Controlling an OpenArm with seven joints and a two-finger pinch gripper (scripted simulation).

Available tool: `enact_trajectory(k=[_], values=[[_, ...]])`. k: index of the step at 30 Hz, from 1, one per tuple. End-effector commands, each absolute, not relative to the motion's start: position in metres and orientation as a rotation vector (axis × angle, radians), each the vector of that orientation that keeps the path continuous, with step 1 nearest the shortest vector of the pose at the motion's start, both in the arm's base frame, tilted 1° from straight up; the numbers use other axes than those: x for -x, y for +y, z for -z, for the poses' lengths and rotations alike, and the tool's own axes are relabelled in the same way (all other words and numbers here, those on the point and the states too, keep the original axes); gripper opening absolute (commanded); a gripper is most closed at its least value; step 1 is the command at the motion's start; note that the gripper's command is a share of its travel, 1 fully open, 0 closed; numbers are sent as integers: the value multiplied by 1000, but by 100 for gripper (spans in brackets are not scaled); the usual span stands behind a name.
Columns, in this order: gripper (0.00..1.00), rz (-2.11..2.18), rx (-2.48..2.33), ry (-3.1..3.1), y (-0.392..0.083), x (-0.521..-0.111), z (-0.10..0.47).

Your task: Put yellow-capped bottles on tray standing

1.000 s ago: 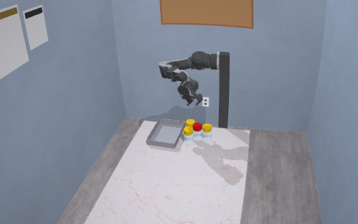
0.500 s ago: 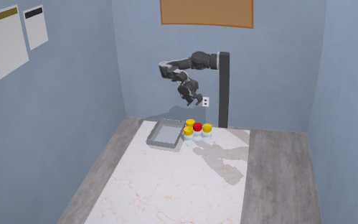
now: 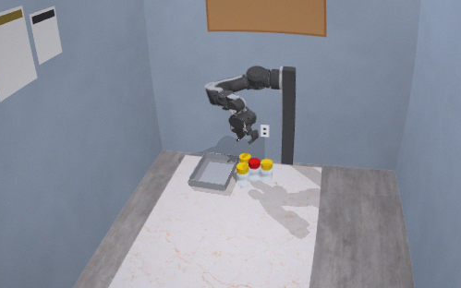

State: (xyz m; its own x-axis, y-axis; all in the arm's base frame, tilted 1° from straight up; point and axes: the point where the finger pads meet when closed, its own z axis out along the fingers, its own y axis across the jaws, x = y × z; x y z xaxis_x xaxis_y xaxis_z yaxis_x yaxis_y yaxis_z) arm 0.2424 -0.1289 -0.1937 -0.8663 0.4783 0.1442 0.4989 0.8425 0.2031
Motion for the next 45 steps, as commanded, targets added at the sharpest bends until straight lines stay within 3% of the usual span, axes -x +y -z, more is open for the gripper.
enact_trajectory(k=[1, 12, 19, 29, 45], values=[[42, 356, 785, -2938, -130, -244, 192], [42, 16, 821, -3022, -149, -258, 212], [42, 16, 821, -3022, -149, -258, 212], [42, 15, 820, -3022, -148, -258, 292], [42, 15, 821, -3021, -148, -258, 310]])
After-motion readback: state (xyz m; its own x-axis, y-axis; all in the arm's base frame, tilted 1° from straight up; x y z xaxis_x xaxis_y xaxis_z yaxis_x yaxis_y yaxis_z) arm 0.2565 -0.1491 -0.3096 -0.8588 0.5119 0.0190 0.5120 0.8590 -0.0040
